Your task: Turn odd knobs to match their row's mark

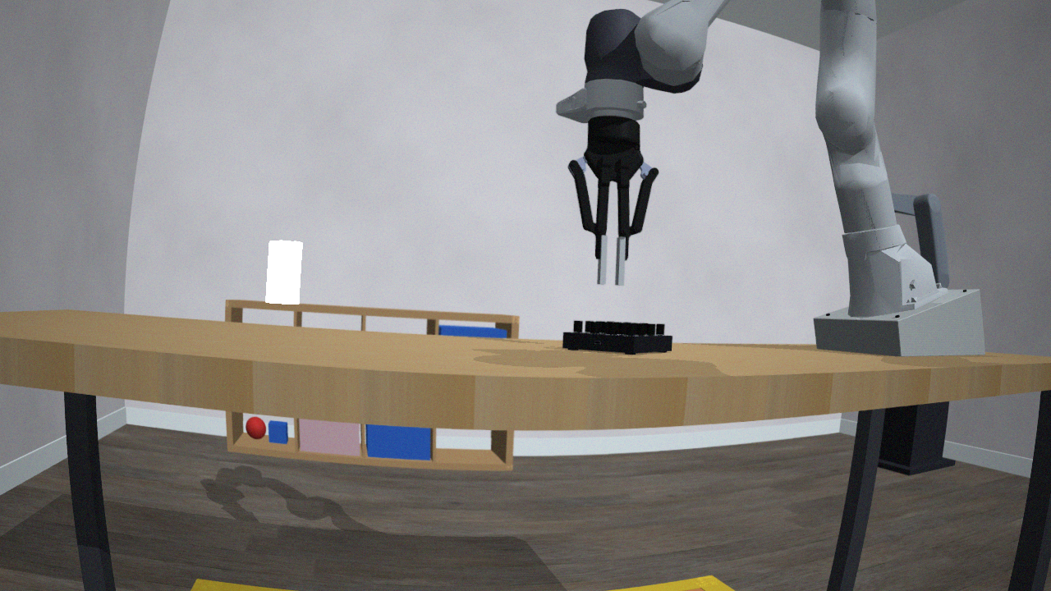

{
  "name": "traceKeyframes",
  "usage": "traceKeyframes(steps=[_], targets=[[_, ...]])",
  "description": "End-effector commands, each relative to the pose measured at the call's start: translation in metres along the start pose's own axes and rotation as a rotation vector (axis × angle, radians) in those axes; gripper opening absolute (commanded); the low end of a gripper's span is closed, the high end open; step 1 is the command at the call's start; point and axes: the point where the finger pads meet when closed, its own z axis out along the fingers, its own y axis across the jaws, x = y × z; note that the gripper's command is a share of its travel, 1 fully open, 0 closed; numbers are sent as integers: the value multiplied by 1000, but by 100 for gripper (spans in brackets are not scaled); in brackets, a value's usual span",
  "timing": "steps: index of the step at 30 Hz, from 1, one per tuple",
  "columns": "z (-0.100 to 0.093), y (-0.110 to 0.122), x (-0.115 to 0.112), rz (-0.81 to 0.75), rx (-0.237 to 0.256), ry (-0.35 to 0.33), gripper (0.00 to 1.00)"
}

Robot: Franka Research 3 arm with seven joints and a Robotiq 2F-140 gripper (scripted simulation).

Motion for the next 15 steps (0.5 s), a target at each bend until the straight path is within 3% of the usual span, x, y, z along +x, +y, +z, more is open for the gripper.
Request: traceKeyframes(steps=[1,15], targets=[[0,0,3,-156,8,-10,12],[0,2,8,-337,7,-11,12]])
